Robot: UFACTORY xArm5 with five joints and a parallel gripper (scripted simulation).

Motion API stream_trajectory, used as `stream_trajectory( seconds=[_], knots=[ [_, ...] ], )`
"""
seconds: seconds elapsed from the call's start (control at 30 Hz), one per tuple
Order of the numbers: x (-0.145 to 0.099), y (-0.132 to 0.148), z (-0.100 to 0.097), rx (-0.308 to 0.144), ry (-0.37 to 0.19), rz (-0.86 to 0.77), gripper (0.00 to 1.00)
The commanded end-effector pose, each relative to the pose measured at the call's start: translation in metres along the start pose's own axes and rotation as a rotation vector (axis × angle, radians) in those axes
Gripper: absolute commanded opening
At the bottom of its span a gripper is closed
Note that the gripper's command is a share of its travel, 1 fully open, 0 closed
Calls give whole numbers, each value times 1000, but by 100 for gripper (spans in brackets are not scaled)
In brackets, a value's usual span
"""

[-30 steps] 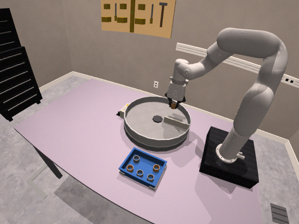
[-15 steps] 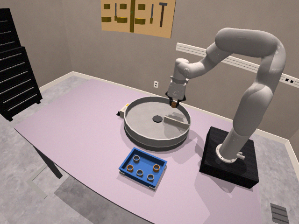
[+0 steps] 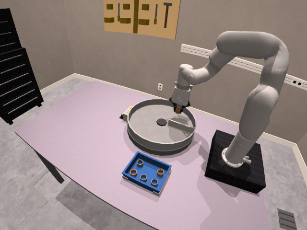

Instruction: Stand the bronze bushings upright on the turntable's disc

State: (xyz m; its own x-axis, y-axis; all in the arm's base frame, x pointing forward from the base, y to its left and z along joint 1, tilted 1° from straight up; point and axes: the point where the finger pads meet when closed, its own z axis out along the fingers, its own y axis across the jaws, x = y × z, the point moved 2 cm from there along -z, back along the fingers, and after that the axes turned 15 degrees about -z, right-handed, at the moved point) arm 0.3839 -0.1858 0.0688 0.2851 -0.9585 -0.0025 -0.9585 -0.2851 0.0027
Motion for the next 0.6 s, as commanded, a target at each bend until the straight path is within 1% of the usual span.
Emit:
stream_trajectory(
  seconds=[0.0, 0.4, 0.57],
  knots=[
    [2, -2, 0, 4, 4, 0, 0],
    [2, -2, 1, 4, 4, 0, 0],
    [2, -2, 4, 4, 4, 0, 0]
  ],
)
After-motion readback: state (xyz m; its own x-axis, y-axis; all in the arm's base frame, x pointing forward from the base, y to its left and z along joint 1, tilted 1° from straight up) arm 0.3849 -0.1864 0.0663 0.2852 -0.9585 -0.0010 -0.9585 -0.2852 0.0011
